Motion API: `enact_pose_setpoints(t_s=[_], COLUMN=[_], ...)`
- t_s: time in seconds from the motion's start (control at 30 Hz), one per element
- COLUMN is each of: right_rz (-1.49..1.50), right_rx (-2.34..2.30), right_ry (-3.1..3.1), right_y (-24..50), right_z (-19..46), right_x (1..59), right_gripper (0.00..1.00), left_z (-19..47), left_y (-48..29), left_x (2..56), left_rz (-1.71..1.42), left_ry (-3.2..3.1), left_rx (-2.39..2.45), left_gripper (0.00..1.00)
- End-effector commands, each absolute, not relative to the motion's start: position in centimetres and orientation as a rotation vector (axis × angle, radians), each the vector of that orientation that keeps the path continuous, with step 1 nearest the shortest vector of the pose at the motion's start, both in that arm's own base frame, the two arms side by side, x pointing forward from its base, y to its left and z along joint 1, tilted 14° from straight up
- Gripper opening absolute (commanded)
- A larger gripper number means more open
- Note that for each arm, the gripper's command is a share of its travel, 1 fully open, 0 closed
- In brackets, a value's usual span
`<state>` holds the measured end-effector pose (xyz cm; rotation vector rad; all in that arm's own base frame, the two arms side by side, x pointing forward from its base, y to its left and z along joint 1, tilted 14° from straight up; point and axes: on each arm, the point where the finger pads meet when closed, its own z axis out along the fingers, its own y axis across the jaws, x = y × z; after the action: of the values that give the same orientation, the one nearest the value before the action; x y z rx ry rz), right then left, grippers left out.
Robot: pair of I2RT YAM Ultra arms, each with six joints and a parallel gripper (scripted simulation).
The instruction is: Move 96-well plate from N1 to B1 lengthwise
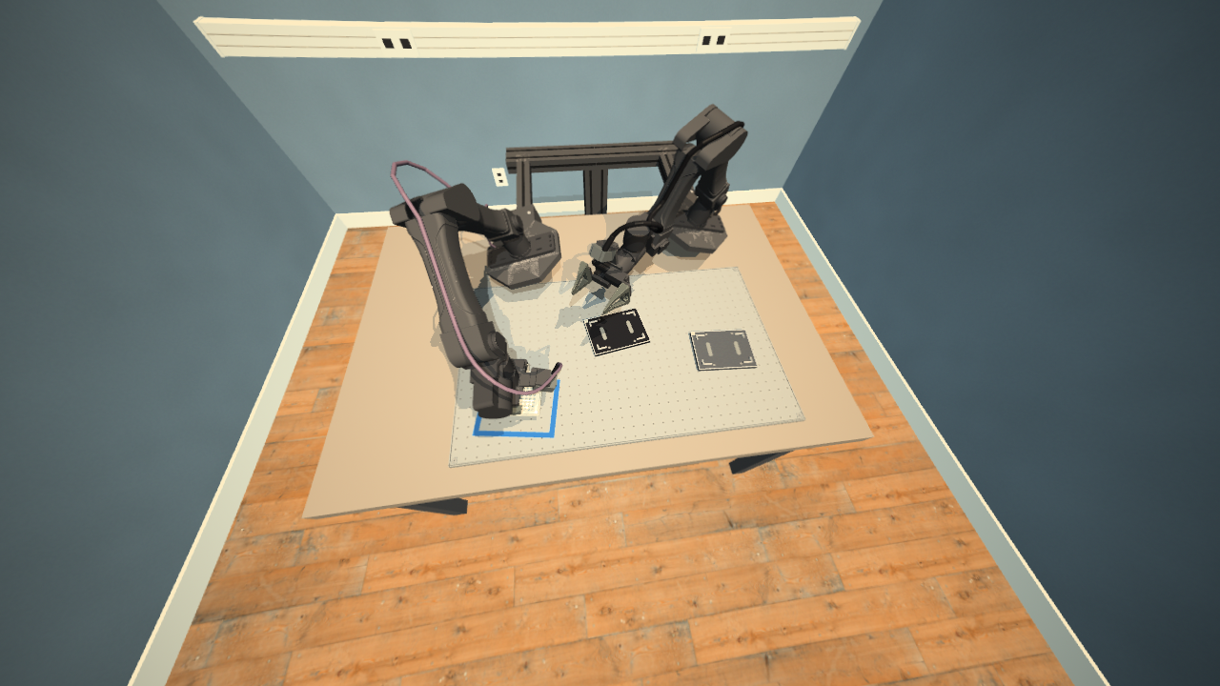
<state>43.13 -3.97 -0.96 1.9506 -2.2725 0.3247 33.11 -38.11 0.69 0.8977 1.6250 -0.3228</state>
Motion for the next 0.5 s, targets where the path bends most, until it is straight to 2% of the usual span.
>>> enact_pose_setpoints(t_s=[0.0,0.27,0.47], right_rz=[0.333,0.379,0.314], right_rx=[1.952,1.972,1.949], right_ry=[-2.307,-2.325,-2.293], right_y=[-3.1,-4.1,-4.4], right_z=[0.3,-1.6,-3.9], right_x=[44.2,45.3,43.8], right_gripper=[0.78,0.78,0.78], left_z=[5.5,5.5,5.5], left_y=[-40.2,-40.2,-40.2], left_x=[34.0,34.0,34.0], left_rz=[-0.387,-0.387,-0.387], left_ry=[1.479,1.479,1.479], left_rx=[0.834,0.834,0.834], left_gripper=[1.0,1.0,1.0])
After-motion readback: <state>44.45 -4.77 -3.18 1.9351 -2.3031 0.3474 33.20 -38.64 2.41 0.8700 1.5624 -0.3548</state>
